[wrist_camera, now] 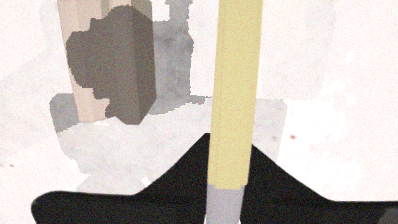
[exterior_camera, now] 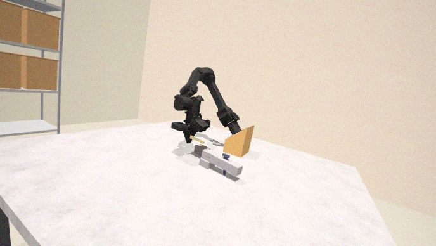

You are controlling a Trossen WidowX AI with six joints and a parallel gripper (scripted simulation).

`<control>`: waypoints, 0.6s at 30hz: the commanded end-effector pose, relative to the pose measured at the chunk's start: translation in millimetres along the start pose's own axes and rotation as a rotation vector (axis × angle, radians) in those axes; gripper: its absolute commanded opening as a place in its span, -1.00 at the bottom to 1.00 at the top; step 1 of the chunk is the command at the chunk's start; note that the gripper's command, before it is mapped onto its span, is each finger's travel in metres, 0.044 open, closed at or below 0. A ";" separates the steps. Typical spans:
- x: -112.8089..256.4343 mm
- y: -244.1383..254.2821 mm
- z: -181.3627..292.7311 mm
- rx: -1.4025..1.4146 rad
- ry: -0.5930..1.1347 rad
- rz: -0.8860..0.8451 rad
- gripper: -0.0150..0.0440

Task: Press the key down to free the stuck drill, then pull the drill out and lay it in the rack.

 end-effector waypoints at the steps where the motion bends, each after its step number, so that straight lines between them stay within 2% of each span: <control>1: 2.8 -1.3 0.7 -0.005 0.002 0.005 -0.49; 18: 7.6 -3.0 1.3 -0.005 0.002 0.005 -0.49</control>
Point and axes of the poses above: the point midway between the two fingers, 35 mm back from their tips, its own x axis back along the fingers, its own y axis across the jaws, z = x × y, the point moved 8 cm from there along x, back along the fingers, and after that the axes turned 5 degrees about x, right-handed, at the moved point
